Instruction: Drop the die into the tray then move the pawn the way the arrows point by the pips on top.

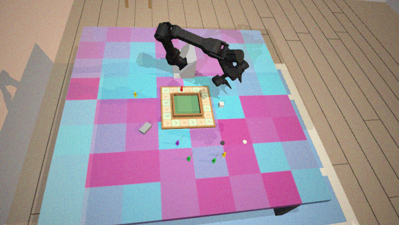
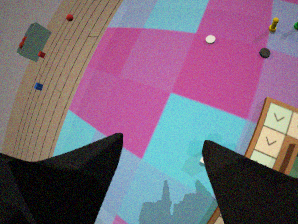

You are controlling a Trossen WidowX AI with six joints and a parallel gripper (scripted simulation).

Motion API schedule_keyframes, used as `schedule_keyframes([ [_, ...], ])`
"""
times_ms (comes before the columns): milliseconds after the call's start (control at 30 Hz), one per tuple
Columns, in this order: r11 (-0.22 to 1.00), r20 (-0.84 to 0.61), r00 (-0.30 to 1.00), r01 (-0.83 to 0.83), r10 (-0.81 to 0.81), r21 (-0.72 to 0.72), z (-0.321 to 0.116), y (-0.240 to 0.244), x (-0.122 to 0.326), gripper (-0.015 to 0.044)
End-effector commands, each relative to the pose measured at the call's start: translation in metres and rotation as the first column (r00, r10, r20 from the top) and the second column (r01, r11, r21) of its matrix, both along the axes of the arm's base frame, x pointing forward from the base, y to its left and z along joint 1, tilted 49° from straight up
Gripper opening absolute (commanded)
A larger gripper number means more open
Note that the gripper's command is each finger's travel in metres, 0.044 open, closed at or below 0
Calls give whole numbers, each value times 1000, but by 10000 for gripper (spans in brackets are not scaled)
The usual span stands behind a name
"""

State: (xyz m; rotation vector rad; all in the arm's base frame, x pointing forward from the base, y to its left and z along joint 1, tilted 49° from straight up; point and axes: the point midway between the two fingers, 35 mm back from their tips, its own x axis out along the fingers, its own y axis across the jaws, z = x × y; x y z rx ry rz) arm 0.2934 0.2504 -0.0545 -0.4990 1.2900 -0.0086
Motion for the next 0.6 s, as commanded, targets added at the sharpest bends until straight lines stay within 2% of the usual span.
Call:
schedule_keyframes([
  [0,964,-22,978,199,-206,-173,-29,-39,4,275],
  [133,843,22,914,382,-405,-379,-54,-84,2,275],
  [200,790,49,890,427,-454,-441,-61,-98,-4,275],
  [567,782,53,887,432,-459,-449,-73,-112,-7,275],
])
